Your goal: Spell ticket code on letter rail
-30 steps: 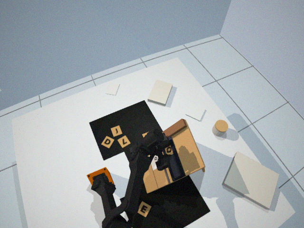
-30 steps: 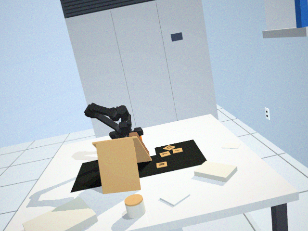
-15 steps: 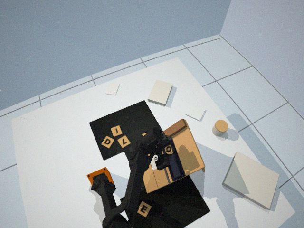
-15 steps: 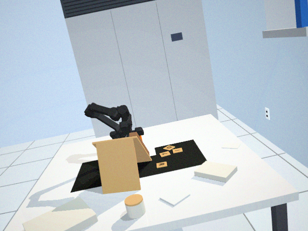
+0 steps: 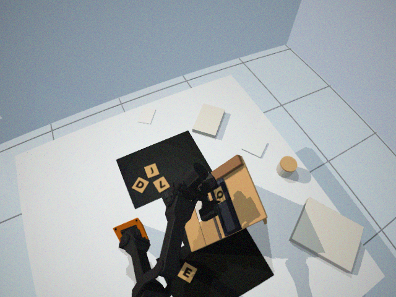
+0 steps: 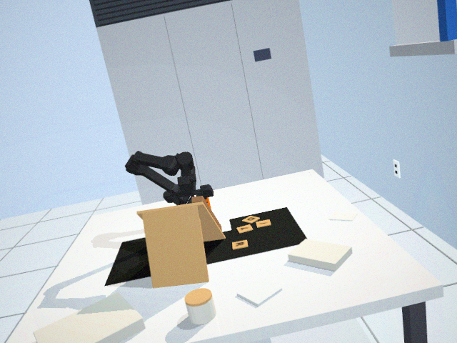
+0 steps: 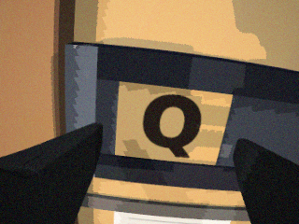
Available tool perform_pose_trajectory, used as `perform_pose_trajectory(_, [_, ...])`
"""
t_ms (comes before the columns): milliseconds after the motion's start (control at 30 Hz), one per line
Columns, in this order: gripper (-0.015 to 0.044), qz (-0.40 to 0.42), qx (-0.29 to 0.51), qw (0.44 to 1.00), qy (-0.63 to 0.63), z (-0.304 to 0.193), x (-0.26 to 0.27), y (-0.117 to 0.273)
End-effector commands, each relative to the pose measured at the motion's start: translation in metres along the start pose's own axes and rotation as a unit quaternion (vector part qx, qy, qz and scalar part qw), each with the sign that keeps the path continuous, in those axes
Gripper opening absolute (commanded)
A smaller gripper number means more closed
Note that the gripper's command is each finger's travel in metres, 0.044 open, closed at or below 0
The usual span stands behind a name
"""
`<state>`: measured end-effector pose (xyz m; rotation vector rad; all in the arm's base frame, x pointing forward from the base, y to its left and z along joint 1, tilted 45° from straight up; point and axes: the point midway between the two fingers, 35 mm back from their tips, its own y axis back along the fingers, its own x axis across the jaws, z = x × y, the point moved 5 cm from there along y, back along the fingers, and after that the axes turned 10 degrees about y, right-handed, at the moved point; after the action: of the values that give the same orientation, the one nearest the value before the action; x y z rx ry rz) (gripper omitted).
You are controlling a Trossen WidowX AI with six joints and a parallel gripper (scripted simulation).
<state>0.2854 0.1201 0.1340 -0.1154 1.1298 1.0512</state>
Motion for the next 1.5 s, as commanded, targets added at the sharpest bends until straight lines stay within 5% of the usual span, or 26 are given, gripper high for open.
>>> perform_pose_trajectory(0, [0.0295, -0.003, 0.0, 1.0, -0.001, 0.0, 0.0, 0.003])
perform_pose_trajectory(933, [0.0295, -0.002, 0.001, 1.0, 0.0, 0.0, 0.001, 0.027])
perform_pose_trajectory(1300, [0.0006, 0.001, 0.001, 1.0, 0.001, -0.001, 0.003, 0.026])
perform_pose_trajectory(1467, [0.0, 0.001, 0.001, 1.0, 0.001, -0.001, 0.003, 0.026])
